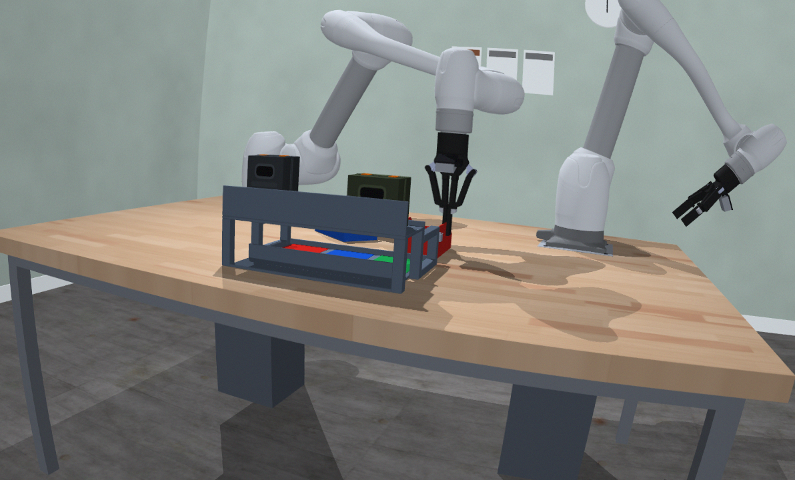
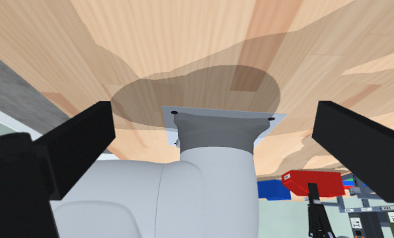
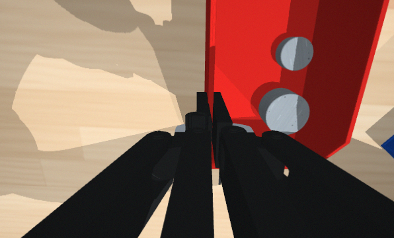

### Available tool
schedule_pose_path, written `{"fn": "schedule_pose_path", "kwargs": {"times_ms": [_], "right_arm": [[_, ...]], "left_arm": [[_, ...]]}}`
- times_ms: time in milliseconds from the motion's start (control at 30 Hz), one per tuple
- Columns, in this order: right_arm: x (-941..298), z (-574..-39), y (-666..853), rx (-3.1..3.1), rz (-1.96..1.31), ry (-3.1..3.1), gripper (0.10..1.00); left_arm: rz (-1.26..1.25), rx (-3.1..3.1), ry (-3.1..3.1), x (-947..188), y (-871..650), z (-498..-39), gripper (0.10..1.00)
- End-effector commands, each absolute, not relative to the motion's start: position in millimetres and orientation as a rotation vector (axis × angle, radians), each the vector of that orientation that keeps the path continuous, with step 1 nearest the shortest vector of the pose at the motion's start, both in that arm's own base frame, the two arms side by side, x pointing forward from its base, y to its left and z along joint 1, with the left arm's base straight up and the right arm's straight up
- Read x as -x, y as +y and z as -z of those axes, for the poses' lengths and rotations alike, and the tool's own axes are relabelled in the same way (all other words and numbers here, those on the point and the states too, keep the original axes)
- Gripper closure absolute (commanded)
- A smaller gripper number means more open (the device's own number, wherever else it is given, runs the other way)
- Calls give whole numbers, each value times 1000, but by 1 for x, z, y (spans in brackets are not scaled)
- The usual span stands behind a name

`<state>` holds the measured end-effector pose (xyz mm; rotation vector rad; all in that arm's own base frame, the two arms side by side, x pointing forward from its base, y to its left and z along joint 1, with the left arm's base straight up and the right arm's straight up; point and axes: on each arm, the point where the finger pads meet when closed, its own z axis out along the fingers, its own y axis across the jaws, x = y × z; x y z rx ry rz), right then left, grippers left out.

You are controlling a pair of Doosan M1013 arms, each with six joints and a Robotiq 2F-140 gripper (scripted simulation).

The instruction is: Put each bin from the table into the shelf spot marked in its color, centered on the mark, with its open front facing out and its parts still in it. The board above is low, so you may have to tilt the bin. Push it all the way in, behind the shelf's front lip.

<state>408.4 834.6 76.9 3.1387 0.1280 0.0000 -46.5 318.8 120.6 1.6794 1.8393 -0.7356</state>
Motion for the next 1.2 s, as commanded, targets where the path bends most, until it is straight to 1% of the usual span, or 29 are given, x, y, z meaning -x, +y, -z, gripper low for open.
{"fn": "schedule_pose_path", "kwargs": {"times_ms": [0, 400, 433, 1167], "right_arm": [[-409, -78, 835, -3140, -1, 128, 999], [-409, -78, 835, -3140, -1, 128, 999], [-409, -78, 835, -3140, -1, 128, 861], [-409, -78, 835, -3140, -1, 128, 861]], "left_arm": [[735, -1680, 1840, 47, 319, -121, 98], [735, -1680, 1840, 47, 319, -121, 98], [735, -1680, 1840, 47, 319, -121, 98], [735, -1680, 1840, 47, 319, -121, 98]]}}
